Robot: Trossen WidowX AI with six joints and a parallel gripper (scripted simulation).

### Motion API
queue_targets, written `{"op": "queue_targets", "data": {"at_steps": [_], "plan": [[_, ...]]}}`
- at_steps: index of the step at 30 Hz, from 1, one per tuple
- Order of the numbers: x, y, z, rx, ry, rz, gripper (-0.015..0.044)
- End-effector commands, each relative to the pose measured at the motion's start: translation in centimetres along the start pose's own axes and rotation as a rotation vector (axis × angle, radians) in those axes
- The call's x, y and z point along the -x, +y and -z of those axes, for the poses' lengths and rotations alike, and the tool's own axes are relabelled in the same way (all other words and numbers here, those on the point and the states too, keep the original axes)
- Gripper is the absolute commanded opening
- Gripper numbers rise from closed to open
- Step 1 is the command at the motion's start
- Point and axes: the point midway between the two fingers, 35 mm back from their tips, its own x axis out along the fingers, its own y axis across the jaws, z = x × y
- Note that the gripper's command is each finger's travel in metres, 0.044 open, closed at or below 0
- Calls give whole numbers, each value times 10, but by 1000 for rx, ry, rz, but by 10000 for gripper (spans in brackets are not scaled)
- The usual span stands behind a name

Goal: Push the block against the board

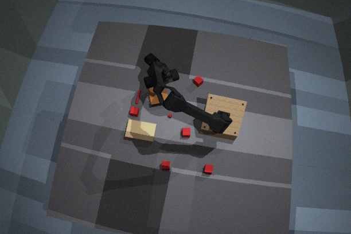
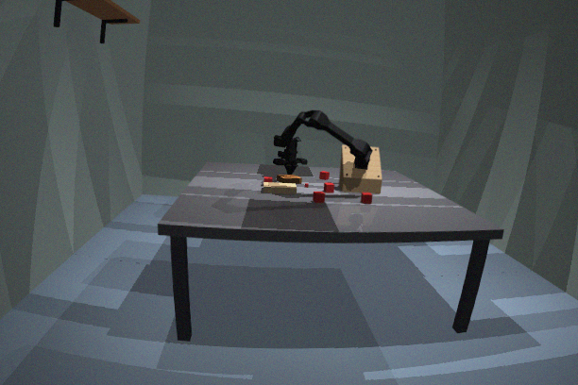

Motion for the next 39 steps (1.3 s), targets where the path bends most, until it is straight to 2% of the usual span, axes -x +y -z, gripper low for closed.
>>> {"op": "queue_targets", "data": {"at_steps": [1,21,39], "plan": [[-5,0,11,-6,18,5,0],[-4,5,42,-7,19,5,0],[-5,7,16,-6,18,5,0]]}}
